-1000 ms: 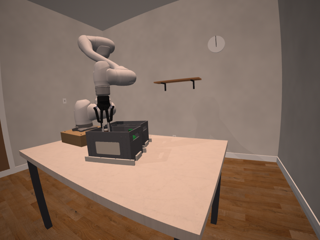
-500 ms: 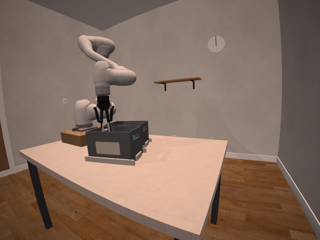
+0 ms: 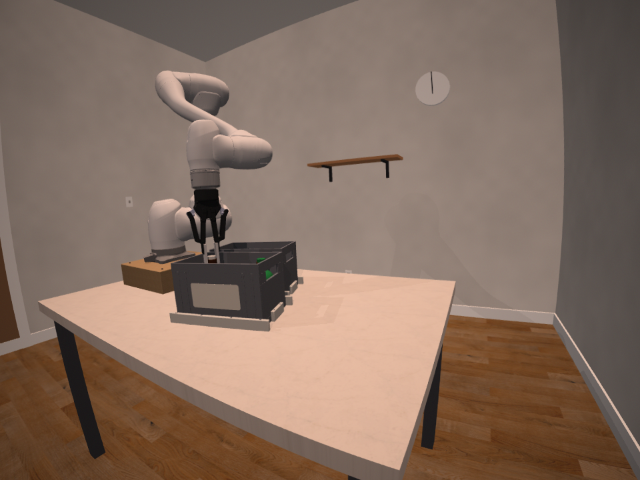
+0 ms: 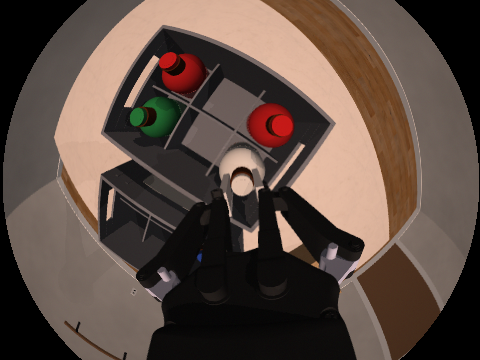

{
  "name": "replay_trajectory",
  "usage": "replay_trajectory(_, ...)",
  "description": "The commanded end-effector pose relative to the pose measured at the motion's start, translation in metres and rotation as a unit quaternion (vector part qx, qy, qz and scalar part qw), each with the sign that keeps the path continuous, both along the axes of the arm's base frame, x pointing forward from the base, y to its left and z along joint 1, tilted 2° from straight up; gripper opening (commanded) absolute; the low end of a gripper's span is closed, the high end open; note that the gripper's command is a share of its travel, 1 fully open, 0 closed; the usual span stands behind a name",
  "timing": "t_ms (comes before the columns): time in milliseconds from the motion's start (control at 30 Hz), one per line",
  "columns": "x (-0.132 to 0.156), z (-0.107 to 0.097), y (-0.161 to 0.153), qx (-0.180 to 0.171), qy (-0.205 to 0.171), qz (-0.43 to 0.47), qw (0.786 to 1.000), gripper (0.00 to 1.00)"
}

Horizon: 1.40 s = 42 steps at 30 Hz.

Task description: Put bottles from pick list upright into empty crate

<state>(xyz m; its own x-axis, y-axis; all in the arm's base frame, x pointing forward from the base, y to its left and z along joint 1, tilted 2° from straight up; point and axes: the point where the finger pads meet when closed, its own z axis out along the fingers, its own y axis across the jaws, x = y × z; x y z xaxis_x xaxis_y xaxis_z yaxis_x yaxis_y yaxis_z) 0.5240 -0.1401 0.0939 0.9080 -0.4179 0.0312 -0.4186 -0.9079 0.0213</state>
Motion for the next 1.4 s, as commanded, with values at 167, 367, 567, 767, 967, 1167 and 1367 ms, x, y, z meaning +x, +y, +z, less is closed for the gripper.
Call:
replay_trajectory(167,0.0,0.012,0.0,0.0,0.0,0.0,1.0,0.0)
replay_trajectory(367,0.0,0.022,0.001,0.0,0.0,0.0,1.0,0.0)
replay_trajectory(567,-0.001,0.029,0.001,0.0,0.0,0.0,1.0,0.0)
replay_trajectory(767,-0.001,0.039,0.001,0.0,0.0,0.0,1.0,0.0)
replay_trajectory(967,-0.001,0.049,0.002,0.0,0.0,0.0,1.0,0.0)
replay_trajectory(1167,-0.001,0.056,0.002,0.0,0.0,0.0,1.0,0.0)
replay_trajectory(1367,-0.001,0.066,0.002,0.0,0.0,0.0,1.0,0.0)
